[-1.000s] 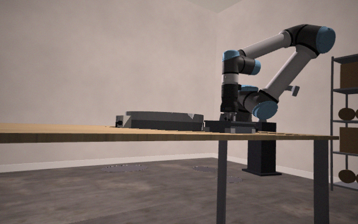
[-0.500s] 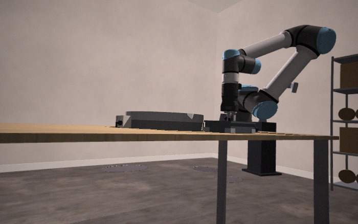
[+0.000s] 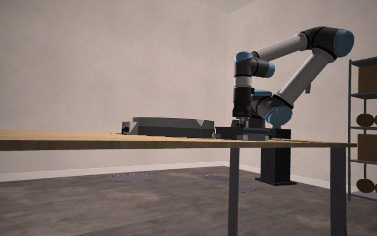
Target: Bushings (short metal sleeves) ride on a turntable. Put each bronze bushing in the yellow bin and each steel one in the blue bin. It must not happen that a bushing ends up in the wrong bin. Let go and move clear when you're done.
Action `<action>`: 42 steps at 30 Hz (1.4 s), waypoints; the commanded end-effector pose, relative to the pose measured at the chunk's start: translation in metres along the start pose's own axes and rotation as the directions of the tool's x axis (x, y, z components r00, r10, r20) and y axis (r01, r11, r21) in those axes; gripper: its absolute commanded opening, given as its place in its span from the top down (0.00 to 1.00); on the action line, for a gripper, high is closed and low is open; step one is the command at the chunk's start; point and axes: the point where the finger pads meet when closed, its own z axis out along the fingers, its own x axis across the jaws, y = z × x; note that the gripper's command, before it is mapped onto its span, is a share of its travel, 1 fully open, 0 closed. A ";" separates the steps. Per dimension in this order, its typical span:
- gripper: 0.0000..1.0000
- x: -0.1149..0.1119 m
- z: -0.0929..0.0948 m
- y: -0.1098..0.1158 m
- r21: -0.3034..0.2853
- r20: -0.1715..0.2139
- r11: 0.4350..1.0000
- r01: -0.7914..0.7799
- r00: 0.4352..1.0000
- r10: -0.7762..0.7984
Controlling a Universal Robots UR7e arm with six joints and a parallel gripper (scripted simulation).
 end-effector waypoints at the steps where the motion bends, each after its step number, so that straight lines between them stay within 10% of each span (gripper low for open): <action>1: 0.53 0.000 -0.004 0.002 -0.006 0.003 1.000 0.002 1.000 -0.002; 42: 0.53 0.000 -0.013 0.001 -0.003 0.003 1.000 0.002 1.000 -0.002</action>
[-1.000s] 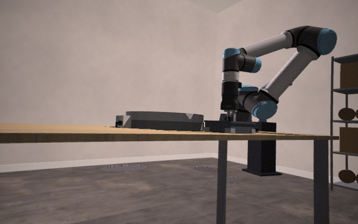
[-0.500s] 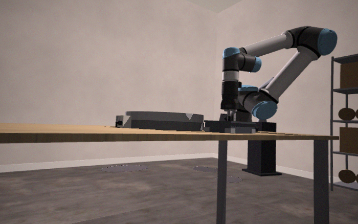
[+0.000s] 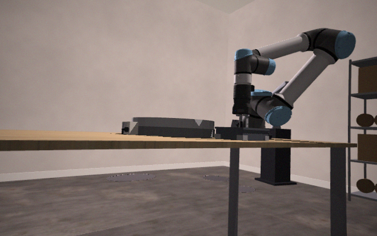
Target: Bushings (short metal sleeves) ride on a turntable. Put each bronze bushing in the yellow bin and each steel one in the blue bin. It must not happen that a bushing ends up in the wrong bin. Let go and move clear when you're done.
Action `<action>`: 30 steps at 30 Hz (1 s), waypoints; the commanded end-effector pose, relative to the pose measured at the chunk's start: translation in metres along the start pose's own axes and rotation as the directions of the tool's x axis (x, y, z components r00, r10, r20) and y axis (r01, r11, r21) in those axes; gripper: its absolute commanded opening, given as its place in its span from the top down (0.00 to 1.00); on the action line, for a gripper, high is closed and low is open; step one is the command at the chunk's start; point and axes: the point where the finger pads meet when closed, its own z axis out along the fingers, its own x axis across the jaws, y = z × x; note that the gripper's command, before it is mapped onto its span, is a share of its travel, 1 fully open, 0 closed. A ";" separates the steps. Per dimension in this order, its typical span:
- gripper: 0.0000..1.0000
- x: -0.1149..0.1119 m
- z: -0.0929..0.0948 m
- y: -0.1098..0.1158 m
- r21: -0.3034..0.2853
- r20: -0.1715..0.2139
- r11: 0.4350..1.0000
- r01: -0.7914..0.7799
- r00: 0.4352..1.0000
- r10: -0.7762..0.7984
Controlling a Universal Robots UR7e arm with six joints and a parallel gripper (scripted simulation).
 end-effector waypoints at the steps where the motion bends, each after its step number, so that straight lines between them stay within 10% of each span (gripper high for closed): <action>1: 0.53 0.000 -0.002 0.001 -0.002 0.001 1.000 0.001 1.000 -0.001; 24: 0.53 0.000 -0.009 0.002 -0.005 0.002 1.000 0.002 1.000 -0.002; 30: 0.53 0.000 -0.053 0.000 -0.003 0.001 1.000 0.001 1.000 -0.001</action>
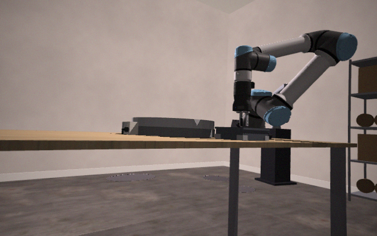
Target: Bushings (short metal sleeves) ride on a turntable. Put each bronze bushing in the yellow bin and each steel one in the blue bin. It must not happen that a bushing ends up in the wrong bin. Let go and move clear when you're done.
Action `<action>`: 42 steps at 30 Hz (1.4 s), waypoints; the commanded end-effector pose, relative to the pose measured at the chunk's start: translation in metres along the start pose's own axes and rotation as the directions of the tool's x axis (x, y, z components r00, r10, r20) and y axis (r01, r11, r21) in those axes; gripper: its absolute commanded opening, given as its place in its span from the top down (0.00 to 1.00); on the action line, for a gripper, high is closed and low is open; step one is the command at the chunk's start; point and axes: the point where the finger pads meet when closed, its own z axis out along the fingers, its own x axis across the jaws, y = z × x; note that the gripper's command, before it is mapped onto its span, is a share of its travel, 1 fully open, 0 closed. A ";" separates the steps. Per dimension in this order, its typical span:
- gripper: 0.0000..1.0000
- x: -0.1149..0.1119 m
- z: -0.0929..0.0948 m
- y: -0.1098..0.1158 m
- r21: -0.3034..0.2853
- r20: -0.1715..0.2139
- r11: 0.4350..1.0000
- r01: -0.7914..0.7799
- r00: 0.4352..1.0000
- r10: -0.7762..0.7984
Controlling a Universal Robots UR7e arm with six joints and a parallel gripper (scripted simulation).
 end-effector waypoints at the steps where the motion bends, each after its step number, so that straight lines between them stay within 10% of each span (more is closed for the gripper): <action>1: 0.53 0.000 -0.042 0.001 -0.007 0.002 1.000 0.004 1.000 -0.004; 13: 0.53 0.000 -0.091 0.000 -0.009 0.003 1.000 0.005 1.000 -0.005; 42: 0.53 -0.001 -0.088 0.002 -0.008 0.011 1.000 0.000 1.000 0.000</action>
